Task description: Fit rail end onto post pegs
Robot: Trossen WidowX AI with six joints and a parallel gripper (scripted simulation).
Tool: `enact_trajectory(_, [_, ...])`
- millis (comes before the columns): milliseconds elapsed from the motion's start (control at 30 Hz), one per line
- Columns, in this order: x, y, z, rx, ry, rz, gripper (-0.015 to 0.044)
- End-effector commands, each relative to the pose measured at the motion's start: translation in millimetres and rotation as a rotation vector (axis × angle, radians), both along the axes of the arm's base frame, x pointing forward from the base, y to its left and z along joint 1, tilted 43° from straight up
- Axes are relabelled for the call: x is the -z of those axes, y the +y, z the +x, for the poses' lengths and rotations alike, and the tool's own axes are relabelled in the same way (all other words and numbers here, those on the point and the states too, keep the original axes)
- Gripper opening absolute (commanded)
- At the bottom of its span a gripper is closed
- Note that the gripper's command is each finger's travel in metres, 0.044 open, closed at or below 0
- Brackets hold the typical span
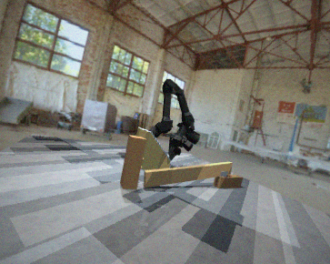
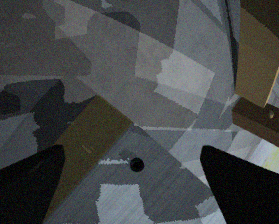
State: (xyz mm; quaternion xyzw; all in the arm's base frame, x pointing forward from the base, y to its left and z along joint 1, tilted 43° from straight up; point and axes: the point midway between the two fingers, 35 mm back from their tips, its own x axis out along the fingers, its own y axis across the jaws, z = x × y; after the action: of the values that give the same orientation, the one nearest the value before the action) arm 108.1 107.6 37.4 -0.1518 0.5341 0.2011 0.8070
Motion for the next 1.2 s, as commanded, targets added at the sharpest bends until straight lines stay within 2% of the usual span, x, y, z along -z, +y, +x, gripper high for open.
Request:
enact_trajectory(0, [-0.1, 0.0, 0.3, -0.002, 0.002, -0.002, 0.0426])
enact_trajectory(133, [-2.6, 0.2, 8.3, -0.059, 0.041, -0.046, 0.044])
enact_trajectory(333, [-5.2, -3.8, 42.0, -0.211, 0.159, -0.097, 0.044])
enact_trajectory(600, [3.4, -30.8, 101.2, -0.416, 0.246, -0.019, 0.044])
enact_trajectory(867, [18.7, -78.9, 152.6, -0.52, 0.201, 0.107, 0.044])
enact_trajectory(1167, [51.8, -133.4, 178.7, -0.723, 0.025, 0.251, 0.044])
